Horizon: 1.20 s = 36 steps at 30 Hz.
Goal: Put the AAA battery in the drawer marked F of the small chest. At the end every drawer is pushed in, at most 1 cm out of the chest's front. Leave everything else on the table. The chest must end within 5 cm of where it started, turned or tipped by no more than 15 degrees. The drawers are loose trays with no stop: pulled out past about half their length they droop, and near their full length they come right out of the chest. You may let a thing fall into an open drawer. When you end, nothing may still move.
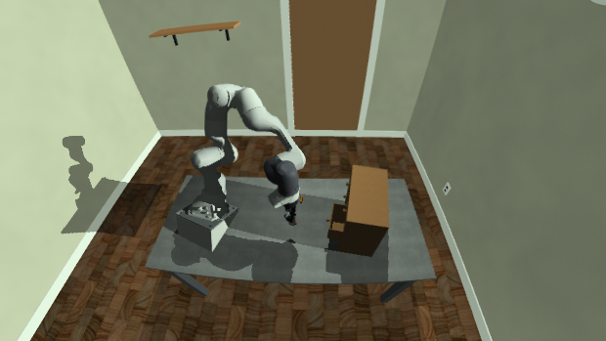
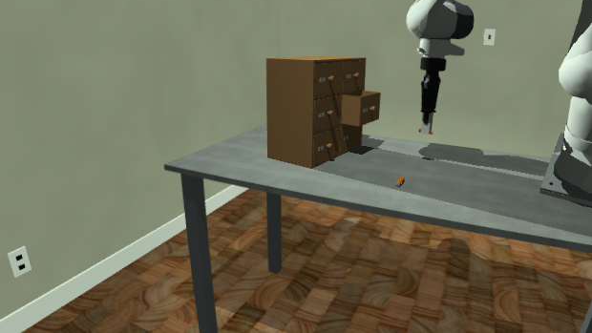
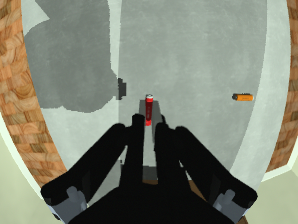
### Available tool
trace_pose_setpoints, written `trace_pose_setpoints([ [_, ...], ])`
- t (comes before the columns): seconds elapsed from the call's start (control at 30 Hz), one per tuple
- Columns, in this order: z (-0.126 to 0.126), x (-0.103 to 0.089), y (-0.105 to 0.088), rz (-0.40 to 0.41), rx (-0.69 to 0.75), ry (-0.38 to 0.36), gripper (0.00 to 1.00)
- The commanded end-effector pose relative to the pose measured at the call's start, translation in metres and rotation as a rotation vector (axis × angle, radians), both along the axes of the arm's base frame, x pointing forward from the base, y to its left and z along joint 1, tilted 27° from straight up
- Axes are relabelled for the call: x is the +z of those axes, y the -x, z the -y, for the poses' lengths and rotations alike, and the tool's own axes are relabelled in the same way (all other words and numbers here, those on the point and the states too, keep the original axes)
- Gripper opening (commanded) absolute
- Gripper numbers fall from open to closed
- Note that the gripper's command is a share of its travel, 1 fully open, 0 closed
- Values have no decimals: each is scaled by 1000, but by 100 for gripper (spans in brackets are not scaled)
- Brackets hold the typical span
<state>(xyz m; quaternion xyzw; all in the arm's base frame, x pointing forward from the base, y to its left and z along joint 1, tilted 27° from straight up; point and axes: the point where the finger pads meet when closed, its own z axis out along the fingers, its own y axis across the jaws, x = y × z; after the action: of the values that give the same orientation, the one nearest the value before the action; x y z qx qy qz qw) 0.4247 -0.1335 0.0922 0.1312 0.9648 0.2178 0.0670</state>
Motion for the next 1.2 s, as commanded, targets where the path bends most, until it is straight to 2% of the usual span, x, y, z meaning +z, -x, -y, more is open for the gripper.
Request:
trace_pose_setpoints([
  [0.0,-4,1,4,-20,-12,-17,3],
  [0.1,-5,3,0,-19,-11,-17,3],
  [0.2,-15,13,-28,-17,-4,-14,3],
  [0.27,-15,13,-28,-17,-4,-14,3],
  [0.33,-24,21,-49,-14,2,-14,3],
  [0.4,-29,25,-58,-13,4,-14,3],
  [0.83,-26,32,-58,-13,4,-14,3],
  [1.17,-11,64,-51,-13,4,-14,3],
])
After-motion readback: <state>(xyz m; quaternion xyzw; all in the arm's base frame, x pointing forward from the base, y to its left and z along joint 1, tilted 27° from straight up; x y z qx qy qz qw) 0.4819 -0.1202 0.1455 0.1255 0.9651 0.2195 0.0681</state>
